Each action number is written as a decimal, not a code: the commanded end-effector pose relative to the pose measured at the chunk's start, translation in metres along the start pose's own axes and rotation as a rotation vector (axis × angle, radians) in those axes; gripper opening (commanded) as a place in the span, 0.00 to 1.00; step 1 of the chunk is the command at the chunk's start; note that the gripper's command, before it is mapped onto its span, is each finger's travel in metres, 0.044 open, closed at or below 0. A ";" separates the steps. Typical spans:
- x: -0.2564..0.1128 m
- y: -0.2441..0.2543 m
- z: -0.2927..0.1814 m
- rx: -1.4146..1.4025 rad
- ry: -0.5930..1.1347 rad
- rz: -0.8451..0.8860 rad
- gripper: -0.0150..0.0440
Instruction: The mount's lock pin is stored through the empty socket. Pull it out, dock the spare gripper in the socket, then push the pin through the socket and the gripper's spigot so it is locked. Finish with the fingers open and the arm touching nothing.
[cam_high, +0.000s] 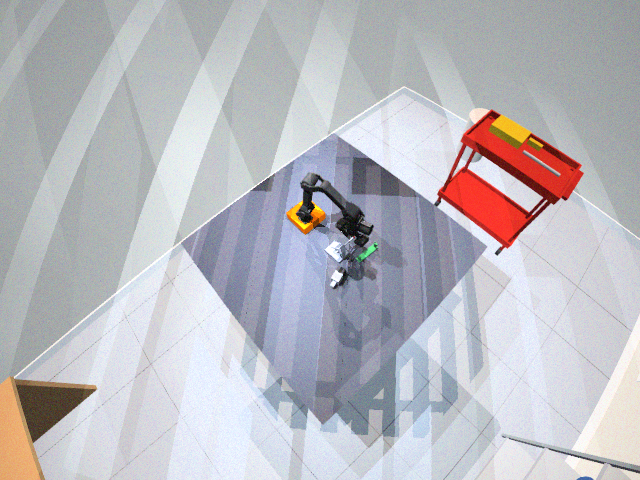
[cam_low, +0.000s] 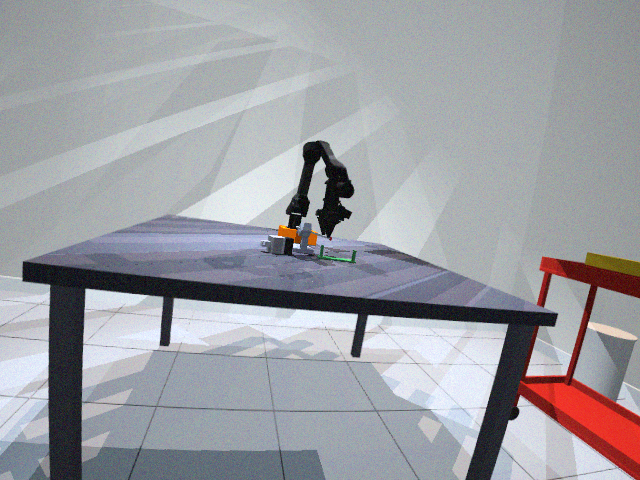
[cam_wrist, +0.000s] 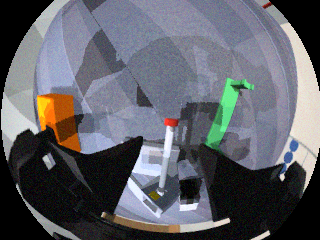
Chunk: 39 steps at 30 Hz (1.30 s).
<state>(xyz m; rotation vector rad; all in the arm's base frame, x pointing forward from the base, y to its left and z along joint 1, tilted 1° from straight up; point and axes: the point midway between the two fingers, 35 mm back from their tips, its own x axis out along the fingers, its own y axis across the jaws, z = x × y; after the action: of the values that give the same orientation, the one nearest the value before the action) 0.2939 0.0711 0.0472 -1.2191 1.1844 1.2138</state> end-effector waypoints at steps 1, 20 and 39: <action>0.009 0.002 0.000 0.000 -0.001 0.010 0.76; 0.027 0.003 0.001 0.000 -0.001 0.010 0.72; 0.027 0.003 0.001 0.001 -0.003 0.011 0.25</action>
<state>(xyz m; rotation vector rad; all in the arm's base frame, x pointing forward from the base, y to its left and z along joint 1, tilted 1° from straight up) 0.2911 0.0718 0.0203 -1.2185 1.1918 1.2224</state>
